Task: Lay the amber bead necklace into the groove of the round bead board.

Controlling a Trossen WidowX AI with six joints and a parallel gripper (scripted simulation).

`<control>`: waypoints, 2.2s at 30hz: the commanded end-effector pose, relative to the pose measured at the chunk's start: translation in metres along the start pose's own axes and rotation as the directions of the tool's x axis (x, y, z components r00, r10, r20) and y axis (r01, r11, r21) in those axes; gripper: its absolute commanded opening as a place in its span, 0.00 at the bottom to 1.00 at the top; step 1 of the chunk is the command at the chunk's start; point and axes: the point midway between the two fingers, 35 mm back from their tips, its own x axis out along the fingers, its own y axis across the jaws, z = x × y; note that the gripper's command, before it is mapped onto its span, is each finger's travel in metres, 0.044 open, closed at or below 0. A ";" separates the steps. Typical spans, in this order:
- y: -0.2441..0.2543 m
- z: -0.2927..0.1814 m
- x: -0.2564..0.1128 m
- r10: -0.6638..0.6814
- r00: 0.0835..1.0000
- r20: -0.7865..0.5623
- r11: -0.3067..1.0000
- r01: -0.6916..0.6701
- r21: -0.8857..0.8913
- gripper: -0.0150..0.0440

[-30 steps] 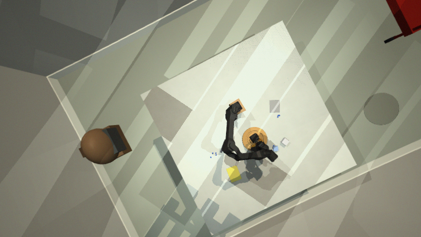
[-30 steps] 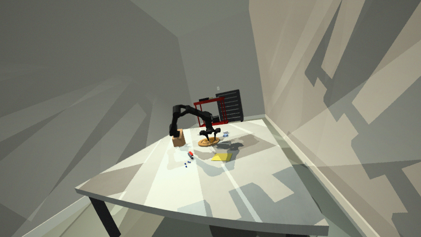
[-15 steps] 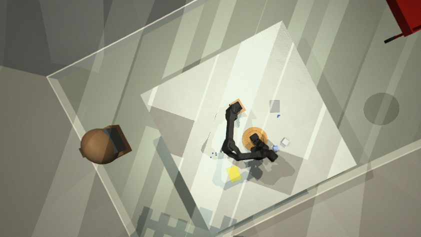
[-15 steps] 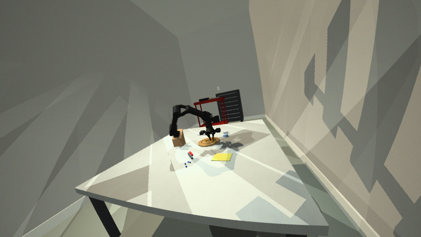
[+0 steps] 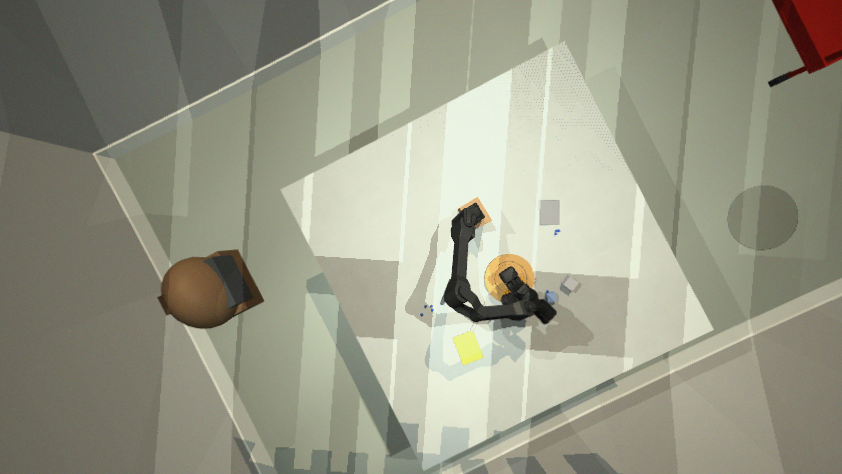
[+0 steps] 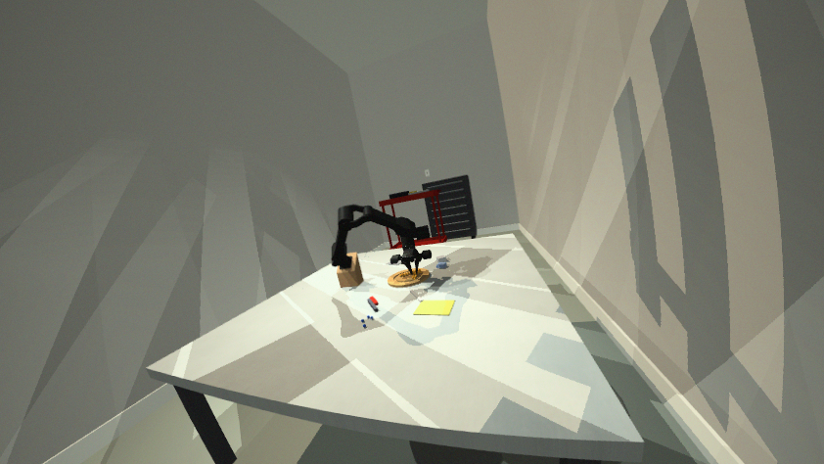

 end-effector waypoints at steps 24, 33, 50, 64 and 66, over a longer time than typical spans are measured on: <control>-0.009 -0.001 -0.001 0.002 1.000 0.001 1.000 -0.002 -0.001 0.61; -0.009 -0.001 -0.002 0.003 1.000 0.002 1.000 -0.003 -0.002 1.00; -0.009 -0.001 -0.003 0.005 1.000 0.004 1.000 -0.005 -0.001 1.00; 0.007 0.040 -0.035 0.005 1.000 0.004 0.963 -0.004 -0.268 0.60; 0.008 0.041 -0.036 0.005 1.000 0.004 0.962 -0.004 -0.274 0.51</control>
